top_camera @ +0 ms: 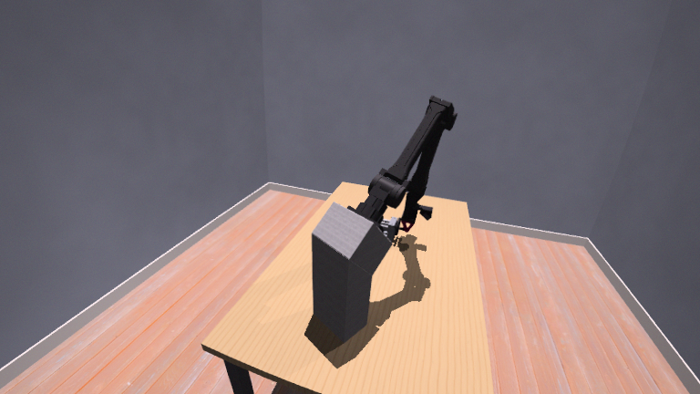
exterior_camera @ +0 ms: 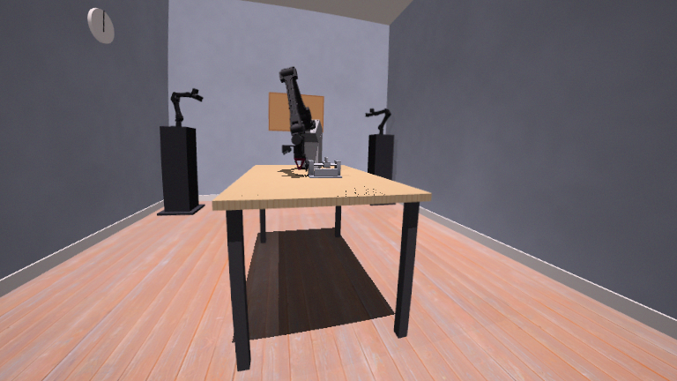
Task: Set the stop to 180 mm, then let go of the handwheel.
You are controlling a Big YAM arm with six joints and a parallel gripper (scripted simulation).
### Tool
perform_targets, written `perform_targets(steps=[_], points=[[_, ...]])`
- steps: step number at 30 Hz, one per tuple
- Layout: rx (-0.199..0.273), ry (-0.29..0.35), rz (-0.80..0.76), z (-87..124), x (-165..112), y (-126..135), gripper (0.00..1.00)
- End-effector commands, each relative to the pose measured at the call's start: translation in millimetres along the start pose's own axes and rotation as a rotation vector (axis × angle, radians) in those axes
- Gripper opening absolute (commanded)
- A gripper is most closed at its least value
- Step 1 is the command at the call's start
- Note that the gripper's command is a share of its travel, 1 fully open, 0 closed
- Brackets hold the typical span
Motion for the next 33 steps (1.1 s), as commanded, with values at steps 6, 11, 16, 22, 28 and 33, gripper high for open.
perform_targets(steps=[6,11,16,22,28,33], points=[[0.009,-0.013,-0.003,-14.3,6.8,-2.9,0.06],[0.001,-0.011,0.002,-17.4,6.6,-14.8,0.06],[0.0,-0.012,0.001,-18.8,7.2,-19.0,0.06],[-0.003,-0.013,-0.002,-19.4,7.6,-21.6,0.06],[0.0,-0.012,0.002,-22.4,8.5,-29.0,0.06],[-0.001,-0.013,0.0,-24.1,9.2,-33.8,0.06]])
Point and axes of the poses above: the point where the finger pads meet when closed, its own z axis back along the fingers, its own y axis across the jaws, x = y × z, the point moved 4 cm from there along z, back along the fingers, and after that the axes turned 7 degrees about -z, right-handed, at the moved point
